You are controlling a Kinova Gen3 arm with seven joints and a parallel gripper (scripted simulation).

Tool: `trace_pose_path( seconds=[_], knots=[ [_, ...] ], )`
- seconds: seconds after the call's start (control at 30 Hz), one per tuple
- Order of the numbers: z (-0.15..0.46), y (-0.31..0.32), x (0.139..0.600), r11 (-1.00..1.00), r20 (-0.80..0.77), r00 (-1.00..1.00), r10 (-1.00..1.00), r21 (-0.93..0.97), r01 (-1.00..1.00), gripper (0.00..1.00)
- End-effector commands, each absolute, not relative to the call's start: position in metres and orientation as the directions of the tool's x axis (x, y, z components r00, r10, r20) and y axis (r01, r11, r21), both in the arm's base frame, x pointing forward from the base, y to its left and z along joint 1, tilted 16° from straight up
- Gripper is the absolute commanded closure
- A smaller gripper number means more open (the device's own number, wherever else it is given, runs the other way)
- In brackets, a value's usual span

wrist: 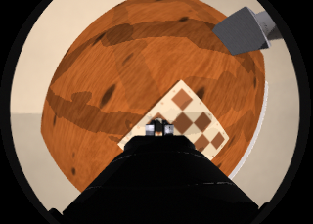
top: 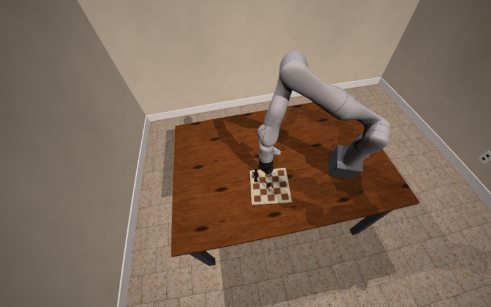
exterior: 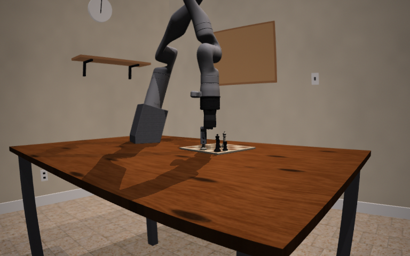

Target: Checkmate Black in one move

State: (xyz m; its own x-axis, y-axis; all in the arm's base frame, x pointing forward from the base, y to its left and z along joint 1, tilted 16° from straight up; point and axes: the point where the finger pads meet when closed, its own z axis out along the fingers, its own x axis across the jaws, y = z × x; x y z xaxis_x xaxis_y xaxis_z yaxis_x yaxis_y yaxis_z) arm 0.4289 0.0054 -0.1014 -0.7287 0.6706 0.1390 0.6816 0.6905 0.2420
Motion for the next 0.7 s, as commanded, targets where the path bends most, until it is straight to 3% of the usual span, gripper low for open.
trace_pose_path(
  seconds=[0.0,0.63,0.67],
  knots=[
    [-0.1008,0.005,0.4296,0.69,0.137,-0.729,0.671,0.243,0.682,1.0],
    [-0.1008,0.005,0.4296,0.69,0.137,-0.729,0.671,0.243,0.682,1.0],
    [-0.1008,0.005,0.4296,0.69,0.137,-0.729,0.671,0.243,0.682,0.84]
  ],
)
